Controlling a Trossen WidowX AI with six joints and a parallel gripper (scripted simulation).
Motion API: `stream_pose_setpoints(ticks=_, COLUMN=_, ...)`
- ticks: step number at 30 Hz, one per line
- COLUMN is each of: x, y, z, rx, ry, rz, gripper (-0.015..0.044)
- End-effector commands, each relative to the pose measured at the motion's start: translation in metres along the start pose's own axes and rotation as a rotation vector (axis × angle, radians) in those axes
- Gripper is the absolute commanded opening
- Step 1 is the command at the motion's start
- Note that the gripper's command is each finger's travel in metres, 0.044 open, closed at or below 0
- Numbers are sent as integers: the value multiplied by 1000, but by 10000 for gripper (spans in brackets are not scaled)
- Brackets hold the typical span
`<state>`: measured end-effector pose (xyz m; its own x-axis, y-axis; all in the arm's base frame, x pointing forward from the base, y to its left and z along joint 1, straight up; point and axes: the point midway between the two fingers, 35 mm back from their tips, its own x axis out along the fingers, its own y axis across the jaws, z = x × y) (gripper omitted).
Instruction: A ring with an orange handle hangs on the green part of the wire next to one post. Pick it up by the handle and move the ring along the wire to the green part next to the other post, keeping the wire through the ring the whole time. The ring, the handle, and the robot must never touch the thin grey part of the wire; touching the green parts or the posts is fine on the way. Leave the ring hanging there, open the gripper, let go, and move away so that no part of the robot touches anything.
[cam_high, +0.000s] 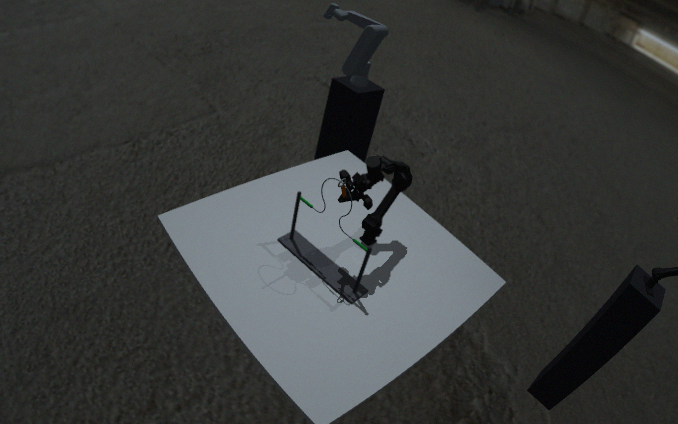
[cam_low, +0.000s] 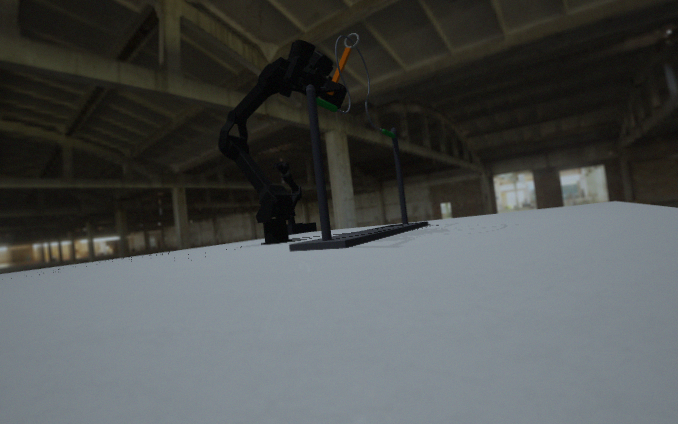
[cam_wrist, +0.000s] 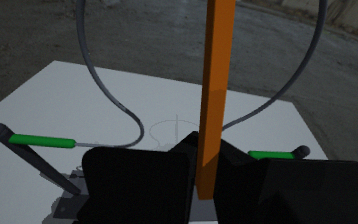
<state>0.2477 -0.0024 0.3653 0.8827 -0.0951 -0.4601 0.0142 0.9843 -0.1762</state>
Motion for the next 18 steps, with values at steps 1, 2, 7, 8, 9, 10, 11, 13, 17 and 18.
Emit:
stream_pose_setpoints(ticks=1, x=0, y=-1, z=0, rx=-46, ry=-7, rz=-28, gripper=-150)
stream_pose_setpoints(ticks=2, x=0, y=-2, z=0, rx=-57, ry=-9, rz=-34, gripper=-150)
stream_pose_setpoints(ticks=7, x=1, y=-3, z=0, rx=-112, ry=-16, rz=-66, gripper=-150)
stream_pose_setpoints(ticks=8, x=1, y=-3, z=0, rx=-123, ry=-18, rz=-72, gripper=-150)
stream_pose_setpoints(ticks=9, x=1, y=-4, z=0, rx=-134, ry=-19, rz=-78, gripper=-150)
stream_pose_setpoints(ticks=10, x=1, y=-4, z=0, rx=-146, ry=-21, rz=-84, gripper=-150)
stream_pose_setpoints(ticks=11, x=1, y=-4, z=0, rx=-157, ry=-22, rz=-91, gripper=-150)
stream_pose_setpoints(ticks=13, x=1, y=-5, z=0, rx=-179, ry=-25, rz=-103, gripper=-150)
stream_pose_setpoints(ticks=17, x=1, y=-6, z=0, rx=-223, ry=-31, rz=-128, gripper=-150)
stream_pose_setpoints(ticks=18, x=1, y=-7, z=0, rx=-234, ry=-32, rz=-135, gripper=-150)
